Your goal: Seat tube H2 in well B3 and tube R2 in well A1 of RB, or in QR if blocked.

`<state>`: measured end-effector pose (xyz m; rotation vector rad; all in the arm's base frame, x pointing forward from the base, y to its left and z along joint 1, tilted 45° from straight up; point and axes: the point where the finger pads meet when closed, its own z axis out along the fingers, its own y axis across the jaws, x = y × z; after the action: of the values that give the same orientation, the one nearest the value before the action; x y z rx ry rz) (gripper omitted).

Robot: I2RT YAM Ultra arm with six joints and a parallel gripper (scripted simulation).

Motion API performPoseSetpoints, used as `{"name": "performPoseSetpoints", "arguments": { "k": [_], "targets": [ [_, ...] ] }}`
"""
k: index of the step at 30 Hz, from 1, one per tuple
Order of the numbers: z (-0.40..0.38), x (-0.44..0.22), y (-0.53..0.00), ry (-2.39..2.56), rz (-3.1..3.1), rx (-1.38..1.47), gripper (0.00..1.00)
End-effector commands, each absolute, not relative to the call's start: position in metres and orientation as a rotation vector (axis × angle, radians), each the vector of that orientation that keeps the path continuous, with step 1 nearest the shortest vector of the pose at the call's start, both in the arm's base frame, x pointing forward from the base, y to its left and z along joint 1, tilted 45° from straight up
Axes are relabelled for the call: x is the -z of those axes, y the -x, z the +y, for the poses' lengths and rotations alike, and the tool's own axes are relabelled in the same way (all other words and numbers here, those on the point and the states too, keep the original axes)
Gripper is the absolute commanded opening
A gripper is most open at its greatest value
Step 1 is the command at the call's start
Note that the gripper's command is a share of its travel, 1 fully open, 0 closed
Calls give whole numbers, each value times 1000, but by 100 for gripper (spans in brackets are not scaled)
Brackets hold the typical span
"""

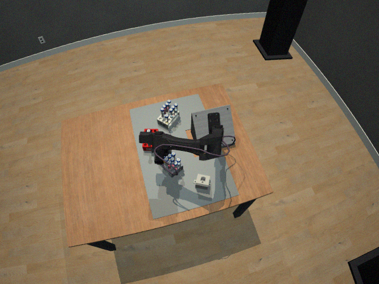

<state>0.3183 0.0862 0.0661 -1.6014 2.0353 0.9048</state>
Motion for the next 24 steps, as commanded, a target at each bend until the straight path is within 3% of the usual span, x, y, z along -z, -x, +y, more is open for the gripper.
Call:
{"name": "performPoseSetpoints", "arguments": {
  "k": [1, 24],
  "targets": [
    [87, -73, -317, 1579, 2021, -899, 0],
    [69, -91, -325, 1587, 2009, -865, 0]
  ]
}}
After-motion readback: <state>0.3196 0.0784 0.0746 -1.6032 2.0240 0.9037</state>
